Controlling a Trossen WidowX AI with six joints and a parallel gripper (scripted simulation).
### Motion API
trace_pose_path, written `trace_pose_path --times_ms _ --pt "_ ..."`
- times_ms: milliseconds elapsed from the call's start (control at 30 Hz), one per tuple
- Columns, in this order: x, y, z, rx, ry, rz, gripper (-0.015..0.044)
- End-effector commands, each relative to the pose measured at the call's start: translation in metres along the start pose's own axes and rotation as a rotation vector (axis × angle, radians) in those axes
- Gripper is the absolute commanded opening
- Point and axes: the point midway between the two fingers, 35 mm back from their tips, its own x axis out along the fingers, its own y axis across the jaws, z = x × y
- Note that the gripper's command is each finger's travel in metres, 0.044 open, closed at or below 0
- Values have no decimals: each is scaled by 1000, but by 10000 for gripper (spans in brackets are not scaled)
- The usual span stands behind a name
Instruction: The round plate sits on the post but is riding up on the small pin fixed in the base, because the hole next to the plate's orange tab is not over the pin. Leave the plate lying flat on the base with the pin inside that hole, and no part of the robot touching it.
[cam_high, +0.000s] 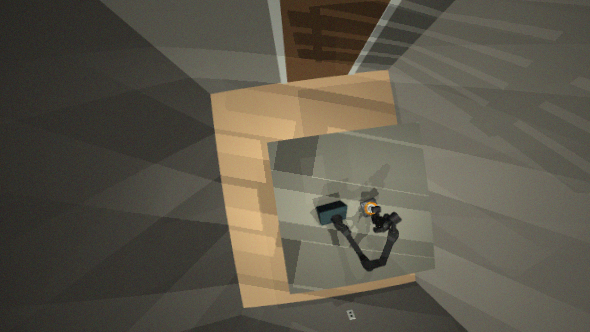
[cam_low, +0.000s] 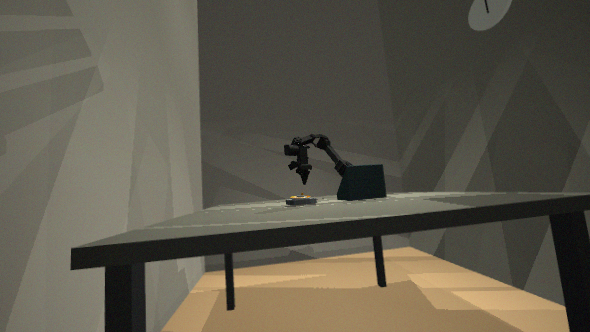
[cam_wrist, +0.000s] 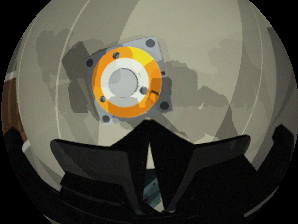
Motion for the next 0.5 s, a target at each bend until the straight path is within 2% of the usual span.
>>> trace_pose_path --times_ms 0,300,467 --pt "3 -3 -4 -19 8 -12 0" --pt "47 -4 -4 -19 7 -14 0" --pt "51 -5 -3 -19 7 -15 0"
